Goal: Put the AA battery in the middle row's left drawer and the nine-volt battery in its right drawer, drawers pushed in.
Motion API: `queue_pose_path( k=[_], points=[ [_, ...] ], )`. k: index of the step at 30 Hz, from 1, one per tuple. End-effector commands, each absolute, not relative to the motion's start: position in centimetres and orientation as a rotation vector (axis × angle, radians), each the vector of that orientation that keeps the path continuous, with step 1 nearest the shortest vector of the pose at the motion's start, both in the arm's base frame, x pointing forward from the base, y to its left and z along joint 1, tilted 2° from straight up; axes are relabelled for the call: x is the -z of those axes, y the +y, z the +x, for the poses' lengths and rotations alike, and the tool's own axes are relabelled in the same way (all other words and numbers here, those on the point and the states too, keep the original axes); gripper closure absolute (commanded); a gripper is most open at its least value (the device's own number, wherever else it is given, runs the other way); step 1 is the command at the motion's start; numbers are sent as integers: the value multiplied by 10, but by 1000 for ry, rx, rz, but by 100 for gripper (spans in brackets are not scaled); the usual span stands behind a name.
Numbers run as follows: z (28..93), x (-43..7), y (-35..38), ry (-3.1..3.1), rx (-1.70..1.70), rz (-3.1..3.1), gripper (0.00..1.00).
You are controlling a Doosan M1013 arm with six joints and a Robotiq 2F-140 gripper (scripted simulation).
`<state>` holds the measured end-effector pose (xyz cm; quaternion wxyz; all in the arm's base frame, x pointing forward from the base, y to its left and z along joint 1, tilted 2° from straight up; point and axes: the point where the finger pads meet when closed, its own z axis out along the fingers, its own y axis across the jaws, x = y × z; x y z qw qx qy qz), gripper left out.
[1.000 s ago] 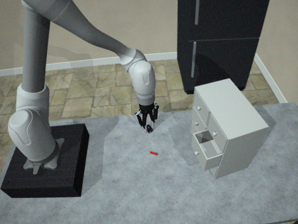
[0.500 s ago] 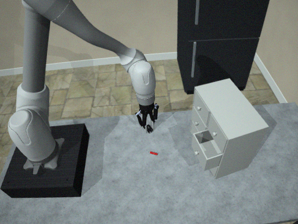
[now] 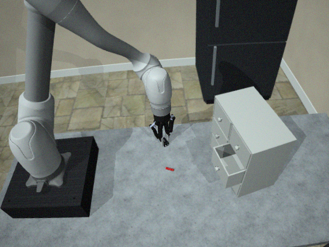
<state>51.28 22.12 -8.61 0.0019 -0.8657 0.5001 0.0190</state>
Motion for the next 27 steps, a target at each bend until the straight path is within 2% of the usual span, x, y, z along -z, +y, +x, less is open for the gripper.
queue_pose_path(
  k=[1, 15, 23, 27],
  points=[
    [513, 86, 221, 1569, -60, -2716, 86],
    [513, 81, 221, 1569, -60, -2716, 86],
    [515, -1, 219, 1569, -60, -2716, 86],
    [516, -14, 219, 1569, -60, -2716, 86]
  ],
)
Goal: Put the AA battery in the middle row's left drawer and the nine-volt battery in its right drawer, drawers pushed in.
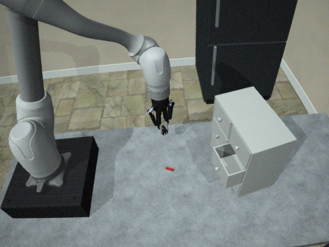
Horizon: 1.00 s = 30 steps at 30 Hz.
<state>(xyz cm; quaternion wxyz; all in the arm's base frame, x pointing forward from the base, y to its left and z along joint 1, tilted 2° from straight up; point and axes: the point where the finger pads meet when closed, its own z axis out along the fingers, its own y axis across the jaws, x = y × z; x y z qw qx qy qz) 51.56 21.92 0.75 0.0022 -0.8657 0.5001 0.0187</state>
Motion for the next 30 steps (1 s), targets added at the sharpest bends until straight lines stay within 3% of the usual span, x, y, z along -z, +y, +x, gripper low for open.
queue_pose_path(
  k=[1, 18, 30],
  points=[
    [516, -14, 219, 1569, -60, -2716, 86],
    [536, -13, 185, 1309, -58, -2847, 86],
    [570, -10, 107, 710, -54, -3045, 86]
  ],
)
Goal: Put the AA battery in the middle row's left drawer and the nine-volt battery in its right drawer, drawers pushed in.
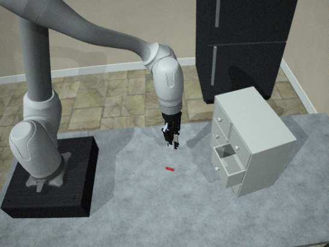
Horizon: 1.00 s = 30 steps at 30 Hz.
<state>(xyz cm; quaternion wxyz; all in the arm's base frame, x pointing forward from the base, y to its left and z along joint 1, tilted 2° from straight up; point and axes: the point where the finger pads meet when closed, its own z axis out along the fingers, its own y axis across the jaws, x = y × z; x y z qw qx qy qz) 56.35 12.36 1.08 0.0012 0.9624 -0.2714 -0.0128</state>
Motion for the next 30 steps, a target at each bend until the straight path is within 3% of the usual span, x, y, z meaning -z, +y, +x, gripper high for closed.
queue_pose_path(
  k=[1, 30],
  points=[
    [576, -10, 91, -596, 53, 3100, 86],
    [603, -5, -52, 448, 44, 3135, 86]
  ],
)
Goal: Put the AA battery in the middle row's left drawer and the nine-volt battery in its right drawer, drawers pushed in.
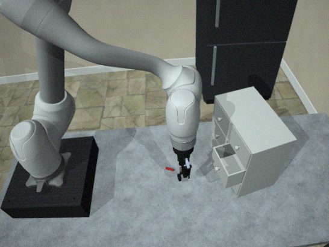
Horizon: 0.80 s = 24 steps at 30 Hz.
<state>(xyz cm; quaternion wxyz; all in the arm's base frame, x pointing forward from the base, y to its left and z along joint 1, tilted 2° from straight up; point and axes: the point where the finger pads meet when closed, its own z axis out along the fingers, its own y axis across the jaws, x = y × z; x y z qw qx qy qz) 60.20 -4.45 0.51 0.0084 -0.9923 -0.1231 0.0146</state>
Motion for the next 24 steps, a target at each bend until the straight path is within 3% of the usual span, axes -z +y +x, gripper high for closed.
queue_pose_path(
  k=[1, 14, 24],
  points=[
    [603, -5, -53, -445, -43, -3083, 86],
    [603, -12, -53, -446, -43, -3083, 86],
    [604, -45, -54, -446, -43, -3083, 86]
  ],
)
